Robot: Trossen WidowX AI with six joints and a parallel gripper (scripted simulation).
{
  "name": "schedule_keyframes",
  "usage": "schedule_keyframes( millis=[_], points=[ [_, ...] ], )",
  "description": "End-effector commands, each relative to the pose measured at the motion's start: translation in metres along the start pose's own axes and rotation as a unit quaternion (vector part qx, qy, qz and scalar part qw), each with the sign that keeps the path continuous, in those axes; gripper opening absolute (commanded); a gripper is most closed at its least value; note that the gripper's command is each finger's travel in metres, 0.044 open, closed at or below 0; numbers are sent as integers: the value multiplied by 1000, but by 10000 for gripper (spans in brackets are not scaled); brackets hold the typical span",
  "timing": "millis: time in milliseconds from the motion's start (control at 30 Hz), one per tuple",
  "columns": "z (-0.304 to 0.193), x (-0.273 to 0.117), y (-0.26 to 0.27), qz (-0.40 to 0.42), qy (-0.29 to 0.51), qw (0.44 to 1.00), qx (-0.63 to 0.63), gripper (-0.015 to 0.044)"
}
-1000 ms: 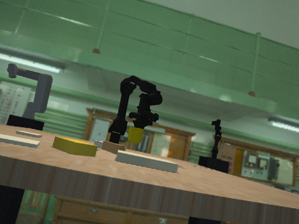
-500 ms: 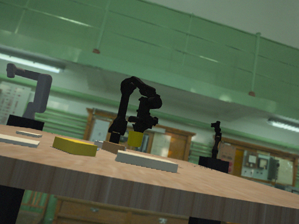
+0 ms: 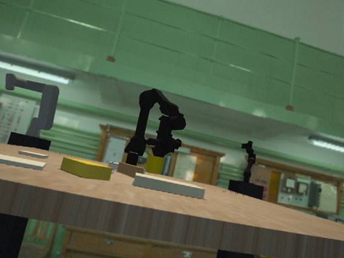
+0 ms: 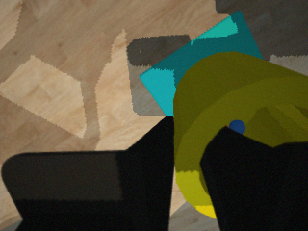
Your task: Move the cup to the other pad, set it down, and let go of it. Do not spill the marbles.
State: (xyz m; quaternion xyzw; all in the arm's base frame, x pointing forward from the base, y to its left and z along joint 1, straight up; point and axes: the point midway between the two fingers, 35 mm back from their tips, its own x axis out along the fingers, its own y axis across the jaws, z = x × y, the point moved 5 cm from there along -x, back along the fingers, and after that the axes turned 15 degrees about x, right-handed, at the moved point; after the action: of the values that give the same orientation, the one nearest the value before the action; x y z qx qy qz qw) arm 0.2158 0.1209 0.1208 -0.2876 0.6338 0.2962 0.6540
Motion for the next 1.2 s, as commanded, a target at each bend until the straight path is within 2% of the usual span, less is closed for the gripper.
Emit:
schedule_keyframes(
  millis=[0,333,800,1000,1167],
  points=[
    [-1,7,0,-2,2,1000,2,0],
    [-2,19,1,-2,2,1000,2,0],
    [-1,16,1,0,1,1000,0,0],
    [-1,16,1,0,1,1000,0,147],
    [-1,16,1,0,1,1000,0,147]
  ],
)
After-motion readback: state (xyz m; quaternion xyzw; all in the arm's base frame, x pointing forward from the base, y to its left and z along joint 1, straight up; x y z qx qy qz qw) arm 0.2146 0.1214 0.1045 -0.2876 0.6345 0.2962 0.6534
